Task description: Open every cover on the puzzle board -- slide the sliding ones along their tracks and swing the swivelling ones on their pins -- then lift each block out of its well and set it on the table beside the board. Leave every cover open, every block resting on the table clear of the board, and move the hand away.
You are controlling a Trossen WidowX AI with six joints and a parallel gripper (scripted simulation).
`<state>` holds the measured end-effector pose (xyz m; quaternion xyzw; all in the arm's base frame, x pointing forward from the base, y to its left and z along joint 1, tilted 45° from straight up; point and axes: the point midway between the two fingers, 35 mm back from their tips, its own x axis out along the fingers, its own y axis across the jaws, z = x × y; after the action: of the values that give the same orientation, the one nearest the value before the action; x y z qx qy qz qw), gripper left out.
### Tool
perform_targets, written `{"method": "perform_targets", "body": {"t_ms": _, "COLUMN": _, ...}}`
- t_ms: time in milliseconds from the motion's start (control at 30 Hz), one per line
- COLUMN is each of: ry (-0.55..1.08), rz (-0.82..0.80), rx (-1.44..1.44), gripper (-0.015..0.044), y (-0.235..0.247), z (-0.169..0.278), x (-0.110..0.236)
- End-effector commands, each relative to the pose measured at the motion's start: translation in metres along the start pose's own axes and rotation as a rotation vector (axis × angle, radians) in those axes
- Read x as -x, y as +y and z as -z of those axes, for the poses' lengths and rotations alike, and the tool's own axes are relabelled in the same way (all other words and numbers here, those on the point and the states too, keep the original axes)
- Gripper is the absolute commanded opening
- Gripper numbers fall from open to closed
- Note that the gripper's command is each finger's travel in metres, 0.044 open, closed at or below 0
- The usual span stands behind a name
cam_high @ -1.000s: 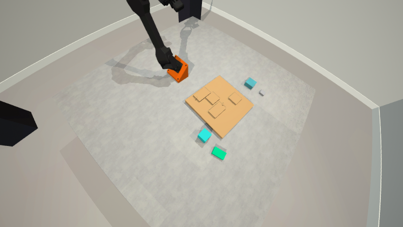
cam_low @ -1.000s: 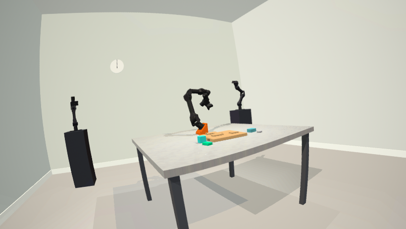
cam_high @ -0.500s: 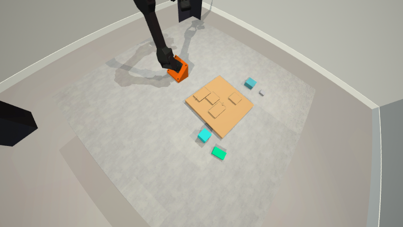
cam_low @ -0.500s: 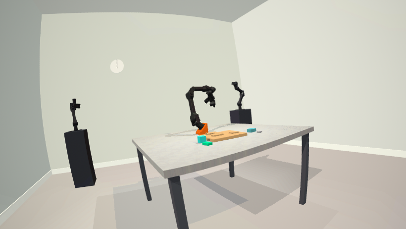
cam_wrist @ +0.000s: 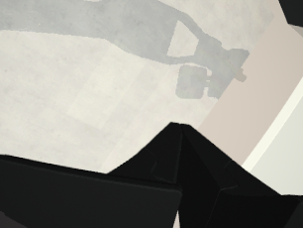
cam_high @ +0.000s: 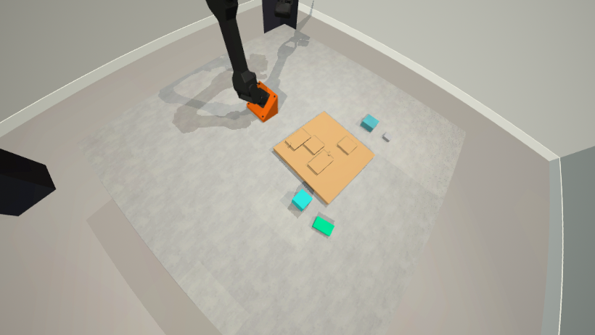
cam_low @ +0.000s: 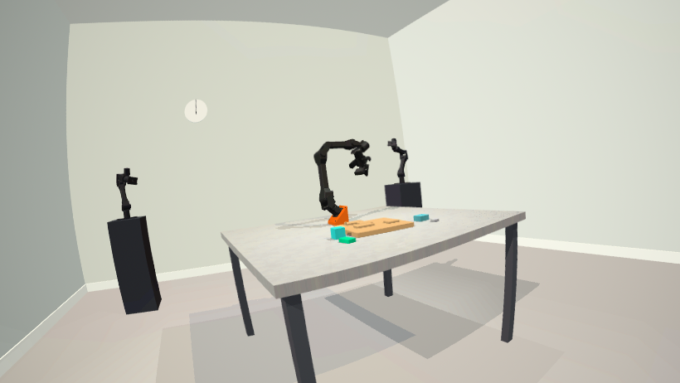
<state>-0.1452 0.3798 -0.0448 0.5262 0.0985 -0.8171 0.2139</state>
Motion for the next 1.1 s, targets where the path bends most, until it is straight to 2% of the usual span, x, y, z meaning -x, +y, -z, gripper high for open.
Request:
{"method": "perform_targets", "body": {"t_ms": 0, "ry": 0.025, "rz": 0.005, "rx": -0.151, "gripper": 0.0000, "y": 0.007, "z": 0.025, "x": 0.009}}
{"method": "perform_targets", "body": {"t_ms": 1067, "ry": 0.214, "rz": 0.036, "rx": -1.216, "gripper": 0.0000, "y": 0.101, "z": 0.174, "x": 0.057}}
